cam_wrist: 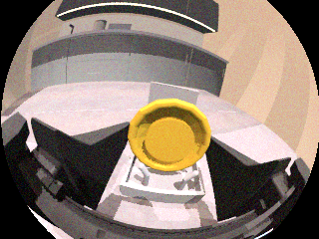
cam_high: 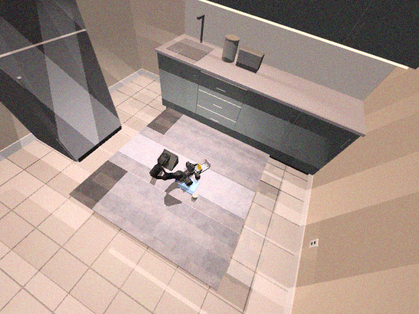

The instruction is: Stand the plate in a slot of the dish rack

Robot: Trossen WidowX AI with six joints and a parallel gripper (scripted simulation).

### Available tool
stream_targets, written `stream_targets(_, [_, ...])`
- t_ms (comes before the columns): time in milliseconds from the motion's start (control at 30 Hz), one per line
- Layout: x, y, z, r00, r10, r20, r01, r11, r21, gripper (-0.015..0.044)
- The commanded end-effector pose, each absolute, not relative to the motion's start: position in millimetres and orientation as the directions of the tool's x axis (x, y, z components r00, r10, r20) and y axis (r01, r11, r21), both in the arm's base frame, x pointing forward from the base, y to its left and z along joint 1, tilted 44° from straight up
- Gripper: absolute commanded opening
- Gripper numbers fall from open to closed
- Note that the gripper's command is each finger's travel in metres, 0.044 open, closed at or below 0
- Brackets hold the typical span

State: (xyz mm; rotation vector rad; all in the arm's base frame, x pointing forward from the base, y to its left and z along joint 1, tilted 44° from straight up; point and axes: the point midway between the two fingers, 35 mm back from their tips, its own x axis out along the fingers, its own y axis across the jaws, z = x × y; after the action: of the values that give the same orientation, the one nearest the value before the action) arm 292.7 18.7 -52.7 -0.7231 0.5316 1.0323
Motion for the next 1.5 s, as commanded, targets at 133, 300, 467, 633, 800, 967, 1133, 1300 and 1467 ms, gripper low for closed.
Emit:
stream_targets(133, [293, 19, -53, 0.425, 0.575, -0.699, -0.903, 0.322, -0.284, 0.0210])
stream_targets(300, [293, 19, -53, 0.425, 0.575, -0.699, -0.903, 0.322, -0.284, 0.0341])
stream_targets(467, [293, 19, -53, 0.425, 0.575, -0.699, -0.903, 0.322, -0.284, 0.0400])
stream_targets(633, [297, 31, -40, 0.422, 0.571, -0.704, -0.904, 0.320, -0.282, 0.0400])
stream_targets(800, [302, 78, 9, 0.425, 0.569, -0.704, -0.903, 0.323, -0.284, 0.0400])
stream_targets(967, [303, 101, 33, 0.432, 0.576, -0.694, -0.900, 0.329, -0.287, 0.0400])
stream_targets(1133, [302, 103, 32, 0.418, 0.558, -0.717, -0.902, 0.351, -0.252, 0.0400])
stream_targets(1300, [298, 107, 29, 0.367, 0.491, -0.790, -0.891, 0.428, -0.148, 0.0400])
stream_targets(1467, [292, 109, 28, 0.312, 0.411, -0.857, -0.857, 0.511, -0.067, 0.0400])
